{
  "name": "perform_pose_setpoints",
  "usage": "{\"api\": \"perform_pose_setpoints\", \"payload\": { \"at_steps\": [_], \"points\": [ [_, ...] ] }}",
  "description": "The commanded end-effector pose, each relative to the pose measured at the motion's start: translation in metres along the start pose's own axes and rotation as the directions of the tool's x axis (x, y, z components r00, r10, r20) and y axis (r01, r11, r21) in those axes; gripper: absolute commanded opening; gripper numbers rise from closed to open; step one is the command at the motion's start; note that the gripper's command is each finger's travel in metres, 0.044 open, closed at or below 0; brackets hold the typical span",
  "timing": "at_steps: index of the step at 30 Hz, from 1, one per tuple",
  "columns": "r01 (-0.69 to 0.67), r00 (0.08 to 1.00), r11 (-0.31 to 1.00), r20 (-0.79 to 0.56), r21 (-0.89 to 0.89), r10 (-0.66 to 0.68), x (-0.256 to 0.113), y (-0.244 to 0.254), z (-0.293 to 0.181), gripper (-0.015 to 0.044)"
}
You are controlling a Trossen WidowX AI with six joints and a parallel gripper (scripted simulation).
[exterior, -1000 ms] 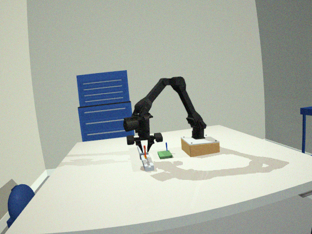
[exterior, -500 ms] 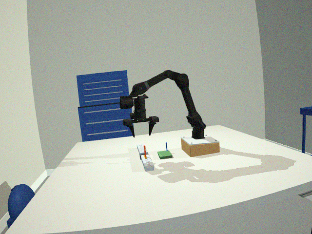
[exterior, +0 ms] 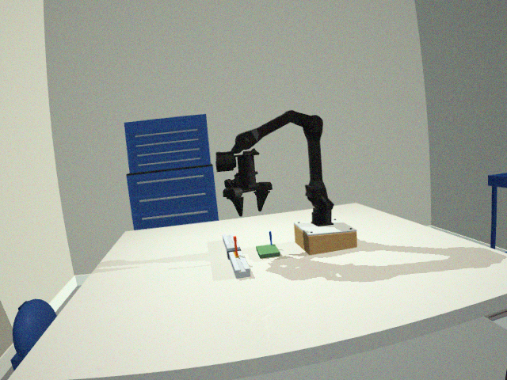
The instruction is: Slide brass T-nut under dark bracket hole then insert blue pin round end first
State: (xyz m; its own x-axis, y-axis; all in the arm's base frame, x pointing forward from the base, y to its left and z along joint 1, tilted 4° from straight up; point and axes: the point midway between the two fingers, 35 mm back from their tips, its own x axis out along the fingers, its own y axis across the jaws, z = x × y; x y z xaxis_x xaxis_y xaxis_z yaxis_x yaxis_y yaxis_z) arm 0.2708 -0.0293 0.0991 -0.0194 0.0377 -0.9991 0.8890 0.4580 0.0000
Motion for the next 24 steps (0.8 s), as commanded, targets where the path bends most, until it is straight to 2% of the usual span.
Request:
{"api": "perform_pose_setpoints", "payload": {
  "at_steps": [1, 12, 20, 24],
  "points": [
    [0.012, 1.000, 0.944, -0.002, -0.331, -0.013, 0.011, -0.067, -0.014, 0.0440],
    [0.012, 1.000, 0.937, -0.002, -0.349, -0.014, 0.014, -0.071, -0.015, 0.0440],
    [0.012, 1.000, 0.937, -0.003, -0.349, -0.014, 0.068, -0.071, -0.015, 0.0440],
    [0.012, 1.000, 0.937, -0.003, -0.349, -0.014, 0.073, -0.073, -0.016, 0.0440]
  ]
}}
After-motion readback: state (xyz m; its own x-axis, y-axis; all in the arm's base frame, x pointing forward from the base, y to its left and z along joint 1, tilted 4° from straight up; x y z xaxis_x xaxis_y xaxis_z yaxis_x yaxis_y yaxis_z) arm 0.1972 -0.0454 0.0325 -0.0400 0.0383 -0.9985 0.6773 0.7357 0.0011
